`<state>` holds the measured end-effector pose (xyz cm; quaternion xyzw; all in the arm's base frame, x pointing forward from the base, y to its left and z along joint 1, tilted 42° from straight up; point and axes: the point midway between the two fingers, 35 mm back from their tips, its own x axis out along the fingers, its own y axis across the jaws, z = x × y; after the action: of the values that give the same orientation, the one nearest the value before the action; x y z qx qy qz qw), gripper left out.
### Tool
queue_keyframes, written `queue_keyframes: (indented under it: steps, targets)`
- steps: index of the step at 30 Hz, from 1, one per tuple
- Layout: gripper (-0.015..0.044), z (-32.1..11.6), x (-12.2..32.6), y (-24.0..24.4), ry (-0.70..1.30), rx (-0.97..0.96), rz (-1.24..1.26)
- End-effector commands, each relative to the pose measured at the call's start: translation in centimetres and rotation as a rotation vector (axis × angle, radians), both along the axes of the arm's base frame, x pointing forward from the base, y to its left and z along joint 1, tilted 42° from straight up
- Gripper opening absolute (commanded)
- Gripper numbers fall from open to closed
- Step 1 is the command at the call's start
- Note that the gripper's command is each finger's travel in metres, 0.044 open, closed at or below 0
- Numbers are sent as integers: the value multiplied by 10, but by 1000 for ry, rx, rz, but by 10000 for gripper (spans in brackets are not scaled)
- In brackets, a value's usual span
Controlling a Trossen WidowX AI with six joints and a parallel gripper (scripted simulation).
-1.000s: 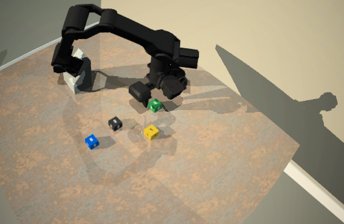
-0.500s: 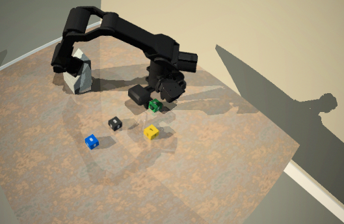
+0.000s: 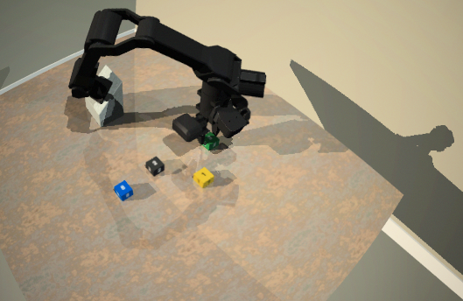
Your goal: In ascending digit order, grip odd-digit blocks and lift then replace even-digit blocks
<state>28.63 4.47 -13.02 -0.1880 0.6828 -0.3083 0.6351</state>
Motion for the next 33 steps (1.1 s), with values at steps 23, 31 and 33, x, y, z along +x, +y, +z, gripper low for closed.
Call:
queue_keyframes:
  steps: [23,31,33]
  targets:
    - [120,0,0,-1,1,-4,6]
    - [225,0,0,-1,1,-4,6]
    - [278,0,0,-1,1,-4,6]
